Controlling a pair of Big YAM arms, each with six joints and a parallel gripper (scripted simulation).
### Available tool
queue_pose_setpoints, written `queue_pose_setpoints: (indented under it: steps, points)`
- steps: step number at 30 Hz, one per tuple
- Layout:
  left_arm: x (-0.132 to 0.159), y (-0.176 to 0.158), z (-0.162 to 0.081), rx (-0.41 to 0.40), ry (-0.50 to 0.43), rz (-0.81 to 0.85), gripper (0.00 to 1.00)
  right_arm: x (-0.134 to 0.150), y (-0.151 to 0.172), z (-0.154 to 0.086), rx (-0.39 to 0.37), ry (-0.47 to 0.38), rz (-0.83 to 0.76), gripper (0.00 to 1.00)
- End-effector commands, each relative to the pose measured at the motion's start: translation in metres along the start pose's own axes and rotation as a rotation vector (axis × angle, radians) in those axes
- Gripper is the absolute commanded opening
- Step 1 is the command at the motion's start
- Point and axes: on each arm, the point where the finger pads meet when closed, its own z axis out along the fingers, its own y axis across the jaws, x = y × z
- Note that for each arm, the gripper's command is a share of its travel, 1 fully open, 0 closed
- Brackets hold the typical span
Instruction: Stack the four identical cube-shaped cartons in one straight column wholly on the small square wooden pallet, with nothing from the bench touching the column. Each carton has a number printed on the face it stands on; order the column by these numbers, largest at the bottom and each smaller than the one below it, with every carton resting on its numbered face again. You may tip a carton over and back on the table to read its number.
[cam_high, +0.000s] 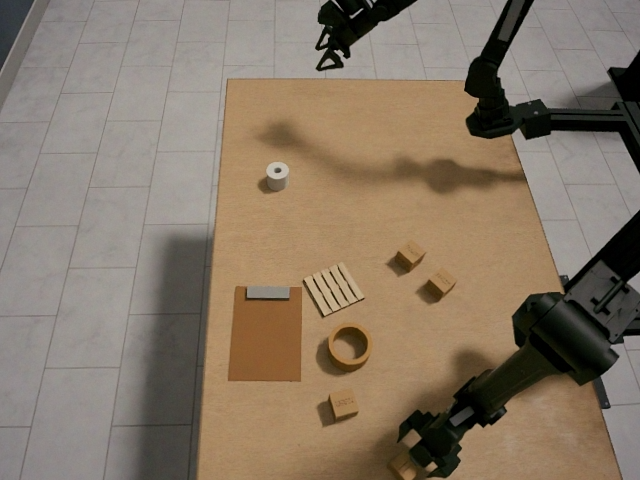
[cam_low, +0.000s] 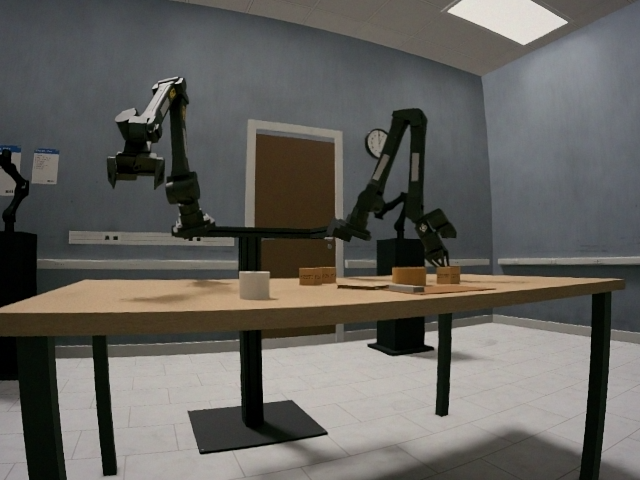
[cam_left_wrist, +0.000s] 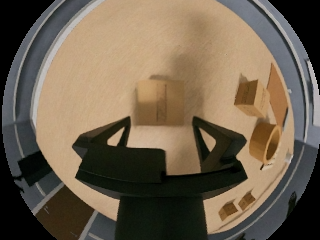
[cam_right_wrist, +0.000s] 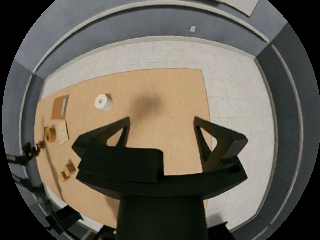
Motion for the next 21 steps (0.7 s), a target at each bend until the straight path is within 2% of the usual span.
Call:
queue_pose_setpoints:
  steps: [1, 6, 8, 11, 14, 18, 20, 21]
  points:
    - [0.003, 0.003, -0.011, -0.003, 0.007, -0.006, 1.00, -0.013, -0.005, -0.001, 0.010, -0.021, -0.012, 1.00]
    - [0.005, 0.002, -0.043, -0.001, 0.007, -0.005, 1.00, -0.013, -0.005, -0.001, 0.010, -0.021, -0.012, 1.00]
    - [0.005, 0.002, -0.043, -0.001, 0.007, -0.005, 1.00, -0.013, -0.005, -0.001, 0.010, -0.021, -0.012, 1.00]
    - [0.003, -0.001, -0.061, 0.000, 0.000, -0.009, 1.00, -0.013, -0.005, -0.001, 0.010, -0.021, -0.012, 1.00]
    - [-0.009, -0.003, -0.056, 0.002, -0.020, -0.007, 1.00, -0.013, -0.005, -0.001, 0.010, -0.021, -0.012, 1.00]
    - [-0.007, -0.002, -0.052, 0.000, -0.009, -0.008, 1.00, -0.013, -0.005, -0.001, 0.010, -0.021, -0.012, 1.00]
    - [-0.013, -0.007, -0.051, 0.010, -0.022, 0.027, 0.79, -0.023, -0.006, 0.004, 0.006, -0.032, -0.017, 1.00]
    - [-0.018, -0.012, -0.049, 0.019, -0.036, 0.041, 0.79, -0.028, -0.001, 0.007, 0.001, -0.046, -0.024, 1.00]
